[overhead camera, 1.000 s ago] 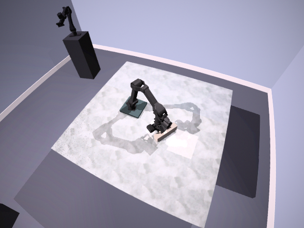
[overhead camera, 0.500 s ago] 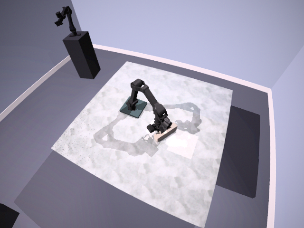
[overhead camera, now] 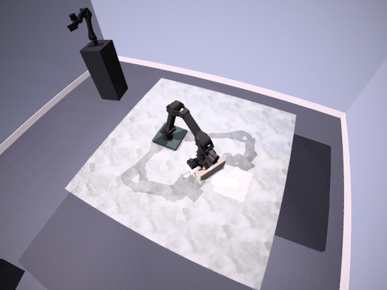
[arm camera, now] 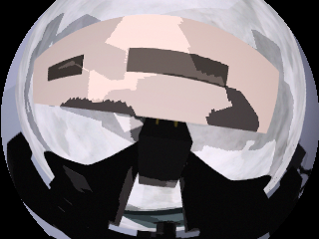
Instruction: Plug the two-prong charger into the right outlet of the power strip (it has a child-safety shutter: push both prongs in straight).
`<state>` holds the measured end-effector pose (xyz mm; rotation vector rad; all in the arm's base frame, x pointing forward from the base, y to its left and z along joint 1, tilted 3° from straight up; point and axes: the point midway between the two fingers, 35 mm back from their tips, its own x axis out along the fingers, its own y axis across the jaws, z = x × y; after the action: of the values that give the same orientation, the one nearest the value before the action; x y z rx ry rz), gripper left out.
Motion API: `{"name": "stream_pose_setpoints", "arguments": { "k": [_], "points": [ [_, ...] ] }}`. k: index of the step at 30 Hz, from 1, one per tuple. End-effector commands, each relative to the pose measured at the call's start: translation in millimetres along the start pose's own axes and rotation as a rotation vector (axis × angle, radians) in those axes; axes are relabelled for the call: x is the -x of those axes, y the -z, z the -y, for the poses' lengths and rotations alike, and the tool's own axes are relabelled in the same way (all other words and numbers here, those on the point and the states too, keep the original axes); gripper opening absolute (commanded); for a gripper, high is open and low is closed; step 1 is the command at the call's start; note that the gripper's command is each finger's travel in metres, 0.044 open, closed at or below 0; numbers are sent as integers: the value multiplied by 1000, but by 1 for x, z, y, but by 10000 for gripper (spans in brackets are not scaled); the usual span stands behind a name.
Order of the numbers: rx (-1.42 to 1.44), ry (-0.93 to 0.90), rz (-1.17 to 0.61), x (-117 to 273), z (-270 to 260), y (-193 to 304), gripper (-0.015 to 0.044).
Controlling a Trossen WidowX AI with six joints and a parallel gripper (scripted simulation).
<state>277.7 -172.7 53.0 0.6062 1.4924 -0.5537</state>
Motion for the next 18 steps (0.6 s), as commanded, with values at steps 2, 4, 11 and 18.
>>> {"name": "stream_pose_setpoints", "arguments": {
  "k": [2,4,11,18],
  "points": [
    [0,-5,-1,1,-1,-2,0],
    [0,-5,-1,1,-1,-3,0],
    [0,-5,-1,1,-1,-5,0],
    [0,-5,-1,1,-1,-7,0]
  ]
}}
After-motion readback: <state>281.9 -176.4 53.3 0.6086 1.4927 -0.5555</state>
